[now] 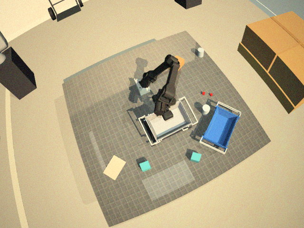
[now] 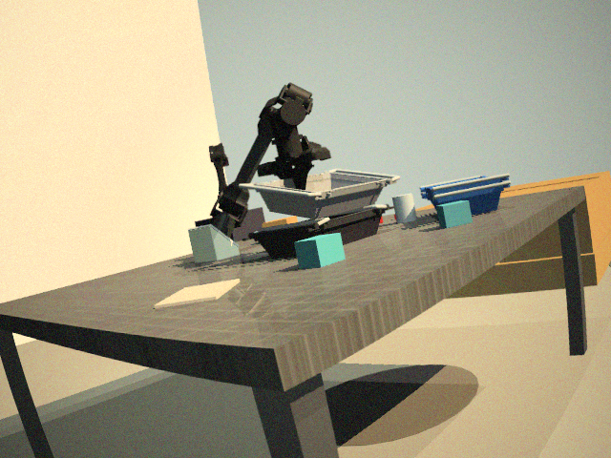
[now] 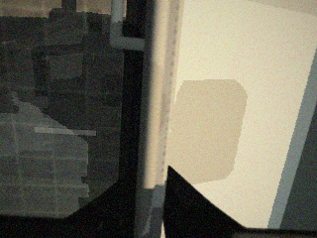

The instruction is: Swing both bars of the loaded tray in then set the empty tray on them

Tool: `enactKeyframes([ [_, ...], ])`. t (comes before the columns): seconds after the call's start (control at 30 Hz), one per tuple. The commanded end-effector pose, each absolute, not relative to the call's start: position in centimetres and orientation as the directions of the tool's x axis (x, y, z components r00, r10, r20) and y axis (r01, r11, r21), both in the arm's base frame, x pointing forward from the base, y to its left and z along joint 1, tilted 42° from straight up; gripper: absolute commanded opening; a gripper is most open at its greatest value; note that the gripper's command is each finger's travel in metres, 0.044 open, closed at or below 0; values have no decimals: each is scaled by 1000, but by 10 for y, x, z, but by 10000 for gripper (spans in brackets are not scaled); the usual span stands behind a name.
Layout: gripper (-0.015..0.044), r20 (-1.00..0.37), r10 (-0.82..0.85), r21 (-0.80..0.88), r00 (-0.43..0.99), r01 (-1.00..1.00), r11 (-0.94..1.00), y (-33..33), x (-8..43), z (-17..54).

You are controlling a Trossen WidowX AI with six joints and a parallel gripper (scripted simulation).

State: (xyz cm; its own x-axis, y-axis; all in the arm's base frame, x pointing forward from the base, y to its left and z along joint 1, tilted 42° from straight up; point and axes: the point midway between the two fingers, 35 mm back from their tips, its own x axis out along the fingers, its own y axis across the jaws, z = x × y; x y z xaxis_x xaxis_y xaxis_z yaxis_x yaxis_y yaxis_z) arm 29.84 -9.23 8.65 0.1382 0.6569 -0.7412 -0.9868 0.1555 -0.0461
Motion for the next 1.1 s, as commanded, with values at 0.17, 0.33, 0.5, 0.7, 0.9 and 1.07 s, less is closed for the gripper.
enactKeyframes([
  [0.17, 0, -746, 656, -22, 115, -989, 149, -90, 294, 83],
  [0.33, 0, -746, 656, -22, 115, -989, 149, -90, 294, 83],
  [0.5, 0, -746, 656, -22, 115, -989, 149, -90, 294, 83],
  [0.7, 0, -742, 657, -42, 134, -987, 154, -91, 297, 85],
  [0.9, 0, -745, 657, -24, 118, -988, 149, -88, 292, 77],
  [1.07, 0, -746, 656, -22, 115, -989, 149, -88, 292, 76],
])
